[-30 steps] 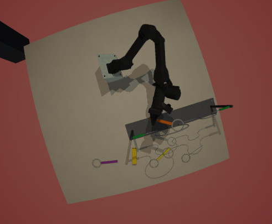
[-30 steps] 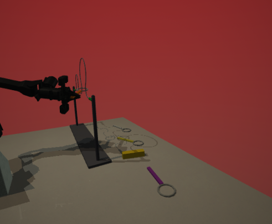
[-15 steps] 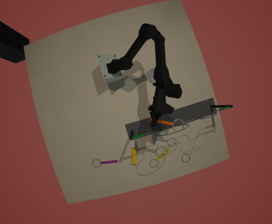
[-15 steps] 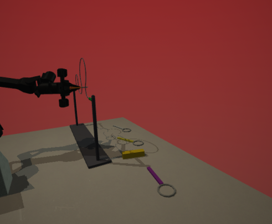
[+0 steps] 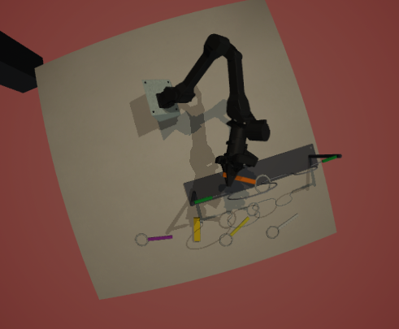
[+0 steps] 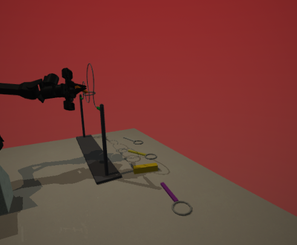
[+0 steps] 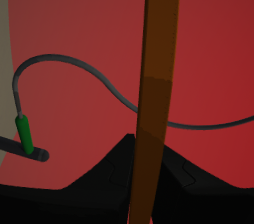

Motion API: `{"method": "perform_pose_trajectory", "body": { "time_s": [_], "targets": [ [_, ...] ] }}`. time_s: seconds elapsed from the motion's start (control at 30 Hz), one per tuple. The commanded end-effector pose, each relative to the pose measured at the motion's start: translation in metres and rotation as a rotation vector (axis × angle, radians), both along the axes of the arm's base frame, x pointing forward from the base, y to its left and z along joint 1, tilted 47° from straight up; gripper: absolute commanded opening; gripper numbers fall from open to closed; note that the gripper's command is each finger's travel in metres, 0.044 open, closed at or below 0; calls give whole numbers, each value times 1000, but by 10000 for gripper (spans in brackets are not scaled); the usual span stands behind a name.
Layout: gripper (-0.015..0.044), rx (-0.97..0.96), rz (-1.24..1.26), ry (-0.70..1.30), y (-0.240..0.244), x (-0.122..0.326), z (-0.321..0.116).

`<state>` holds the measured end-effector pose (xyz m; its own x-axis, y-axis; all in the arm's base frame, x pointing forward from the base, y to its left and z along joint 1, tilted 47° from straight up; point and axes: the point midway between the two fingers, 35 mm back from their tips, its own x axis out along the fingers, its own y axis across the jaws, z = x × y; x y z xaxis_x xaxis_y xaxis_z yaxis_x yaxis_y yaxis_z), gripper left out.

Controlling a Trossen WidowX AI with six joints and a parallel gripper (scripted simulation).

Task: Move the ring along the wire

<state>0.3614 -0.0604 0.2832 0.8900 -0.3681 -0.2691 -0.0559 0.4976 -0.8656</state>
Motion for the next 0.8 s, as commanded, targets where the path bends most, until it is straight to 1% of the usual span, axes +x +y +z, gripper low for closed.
{"method": "perform_pose_trajectory", "body": {
  "time_s": [0.0, 0.4, 0.77],
  "targets": [
    [-150, -63, -3, -9, -5, -1, 12],
    [-150, -187, -1, -6, -13, 0, 35],
    [-150, -198, 0, 0, -15, 0, 47]
  ]
}}
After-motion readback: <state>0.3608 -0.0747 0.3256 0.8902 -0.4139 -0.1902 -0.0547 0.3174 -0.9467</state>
